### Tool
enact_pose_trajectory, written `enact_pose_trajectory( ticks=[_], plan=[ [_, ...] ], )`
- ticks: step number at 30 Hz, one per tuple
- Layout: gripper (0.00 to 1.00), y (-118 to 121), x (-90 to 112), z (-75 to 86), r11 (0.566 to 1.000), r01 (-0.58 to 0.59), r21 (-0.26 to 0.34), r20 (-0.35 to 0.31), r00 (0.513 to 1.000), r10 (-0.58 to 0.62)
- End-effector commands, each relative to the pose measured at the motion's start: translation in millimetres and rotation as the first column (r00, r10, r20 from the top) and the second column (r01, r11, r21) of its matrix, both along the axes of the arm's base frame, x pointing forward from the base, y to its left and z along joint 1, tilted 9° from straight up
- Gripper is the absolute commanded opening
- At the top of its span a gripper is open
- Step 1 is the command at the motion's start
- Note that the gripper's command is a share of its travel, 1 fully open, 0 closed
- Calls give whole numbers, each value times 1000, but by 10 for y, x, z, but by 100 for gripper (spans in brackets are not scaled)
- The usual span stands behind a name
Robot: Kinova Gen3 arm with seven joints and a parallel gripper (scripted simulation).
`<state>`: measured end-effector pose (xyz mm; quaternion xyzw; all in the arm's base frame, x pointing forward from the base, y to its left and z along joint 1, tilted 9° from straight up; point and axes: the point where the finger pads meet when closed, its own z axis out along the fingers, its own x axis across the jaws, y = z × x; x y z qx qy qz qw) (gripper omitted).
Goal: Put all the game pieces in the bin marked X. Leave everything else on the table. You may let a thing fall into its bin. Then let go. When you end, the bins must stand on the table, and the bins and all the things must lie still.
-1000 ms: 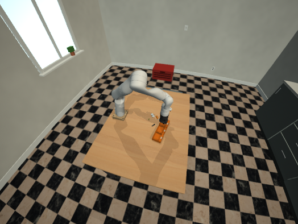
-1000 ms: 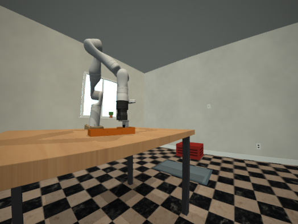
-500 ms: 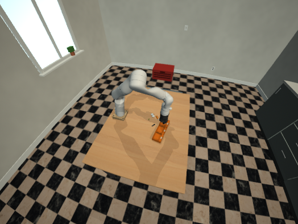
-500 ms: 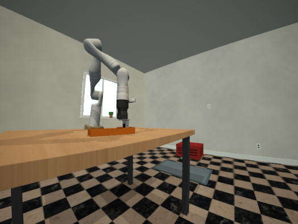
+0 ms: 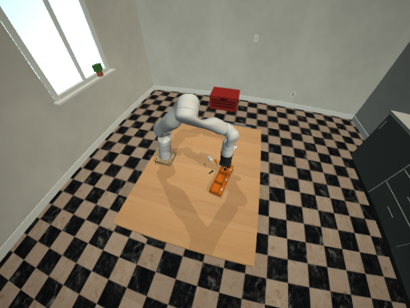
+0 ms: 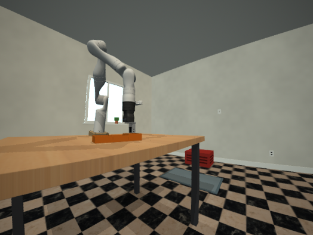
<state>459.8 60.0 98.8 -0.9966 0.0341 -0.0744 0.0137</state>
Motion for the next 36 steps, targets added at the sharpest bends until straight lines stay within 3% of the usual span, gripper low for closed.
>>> enact_pose_trajectory(
  ticks=[1, 4, 36],
  plan=[
    [64, -25, 2, 76, 1000, 3, -2, 2, 1000, -3],
    [64, -26, -22, 224, 1000, 3, -2, 2, 1000, -3],
    [64, -24, -18, 204, 1000, 5, -2, 3, 1000, -5]
  ],
)
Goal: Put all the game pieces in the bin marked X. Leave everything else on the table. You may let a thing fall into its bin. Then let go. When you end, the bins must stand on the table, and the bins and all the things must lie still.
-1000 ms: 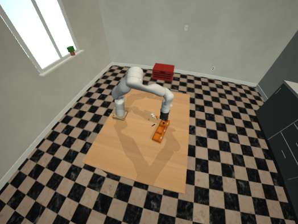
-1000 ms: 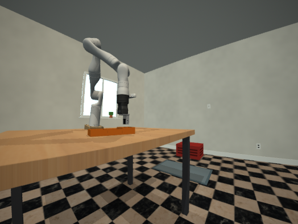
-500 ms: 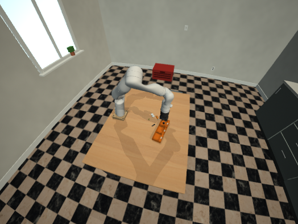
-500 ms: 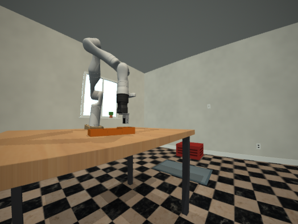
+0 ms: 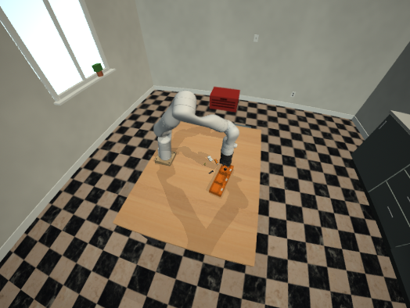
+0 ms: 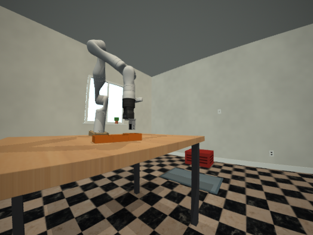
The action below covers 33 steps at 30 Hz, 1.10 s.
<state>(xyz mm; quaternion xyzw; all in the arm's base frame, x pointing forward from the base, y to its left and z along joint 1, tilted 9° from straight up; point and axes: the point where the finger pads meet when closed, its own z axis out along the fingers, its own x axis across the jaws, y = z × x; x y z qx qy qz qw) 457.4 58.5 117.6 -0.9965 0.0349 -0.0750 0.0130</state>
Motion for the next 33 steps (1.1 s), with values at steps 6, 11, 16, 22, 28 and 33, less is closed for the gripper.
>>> enact_pose_trajectory(
  ticks=[6, 11, 16, 22, 28, 33],
  plan=[
    [64, -9, 6, 16, 1000, 3, -1, 2, 1000, -3],
    [64, -34, 10, 26, 1000, 2, -1, 1, 1000, -2],
    [79, 54, -128, 14, 994, -109, -18, 12, 994, 109],
    [79, 269, -579, -32, 918, -392, -65, 6, 919, 393],
    [79, 433, -885, -62, 816, -570, -94, -6, 820, 572],
    [79, 605, -1264, -100, 662, -739, -124, -28, 669, 743]
  ],
)
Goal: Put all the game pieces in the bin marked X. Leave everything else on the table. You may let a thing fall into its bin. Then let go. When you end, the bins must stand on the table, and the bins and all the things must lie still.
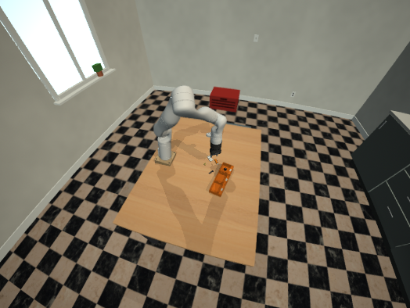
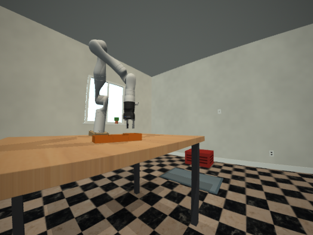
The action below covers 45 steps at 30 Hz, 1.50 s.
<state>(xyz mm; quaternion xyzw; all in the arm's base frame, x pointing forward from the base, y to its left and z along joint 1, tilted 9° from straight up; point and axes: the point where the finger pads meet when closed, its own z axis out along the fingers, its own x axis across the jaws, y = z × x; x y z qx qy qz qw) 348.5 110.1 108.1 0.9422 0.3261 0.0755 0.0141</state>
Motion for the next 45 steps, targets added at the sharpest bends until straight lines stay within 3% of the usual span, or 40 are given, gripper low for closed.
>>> enact_pose_trajectory(
  ticks=[1, 5, 37, 45],
  plan=[
    [79, 130, -250, -12, 988, -151, -23, 10, 988, 151],
    [79, 191, -378, -26, 991, -136, -20, 10, 991, 136],
    [79, 138, -336, -27, 991, -131, -23, 2, 991, 131],
    [79, 164, -312, -280, 991, -130, -19, 2, 991, 131]
  ],
)
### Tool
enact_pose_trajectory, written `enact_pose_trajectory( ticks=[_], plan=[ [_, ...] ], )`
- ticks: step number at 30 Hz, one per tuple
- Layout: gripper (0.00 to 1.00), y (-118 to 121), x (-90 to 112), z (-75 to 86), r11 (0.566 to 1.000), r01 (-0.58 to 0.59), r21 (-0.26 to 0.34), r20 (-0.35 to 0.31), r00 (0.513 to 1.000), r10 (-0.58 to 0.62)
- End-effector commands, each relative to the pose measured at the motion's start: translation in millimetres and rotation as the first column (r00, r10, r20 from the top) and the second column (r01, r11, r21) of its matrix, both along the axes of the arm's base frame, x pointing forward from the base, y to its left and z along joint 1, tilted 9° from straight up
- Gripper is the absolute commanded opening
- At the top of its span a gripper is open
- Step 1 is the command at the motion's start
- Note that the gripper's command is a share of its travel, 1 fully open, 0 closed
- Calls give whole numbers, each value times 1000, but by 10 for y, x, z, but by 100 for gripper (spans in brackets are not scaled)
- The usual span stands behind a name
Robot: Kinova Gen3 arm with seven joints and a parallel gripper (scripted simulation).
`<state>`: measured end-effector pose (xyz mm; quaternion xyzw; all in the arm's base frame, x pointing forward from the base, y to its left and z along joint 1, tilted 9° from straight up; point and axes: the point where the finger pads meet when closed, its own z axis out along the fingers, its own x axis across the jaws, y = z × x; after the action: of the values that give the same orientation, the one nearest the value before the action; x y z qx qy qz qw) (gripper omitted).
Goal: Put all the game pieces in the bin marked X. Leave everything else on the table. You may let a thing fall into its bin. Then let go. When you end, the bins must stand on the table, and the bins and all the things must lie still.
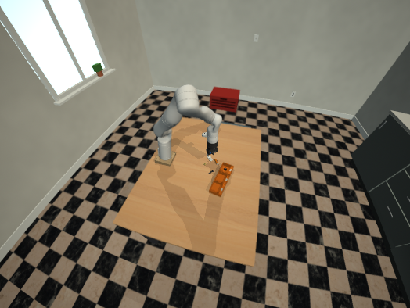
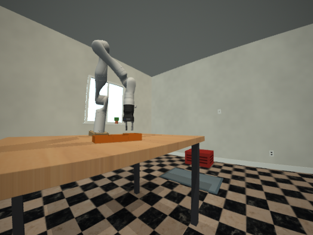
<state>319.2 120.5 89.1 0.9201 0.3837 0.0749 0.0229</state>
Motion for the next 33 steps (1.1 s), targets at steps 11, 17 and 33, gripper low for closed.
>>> enact_pose_trajectory(
  ticks=[11, 17, 33],
  plan=[
    [79, 117, -11, -400, 1000, -10, 7, -4, 1000, 10],
    [79, 120, 4, -390, 1000, -18, 6, -1, 1000, 18],
    [79, 87, 48, -415, 1000, -7, 9, -1, 1000, 7]
  ],
)
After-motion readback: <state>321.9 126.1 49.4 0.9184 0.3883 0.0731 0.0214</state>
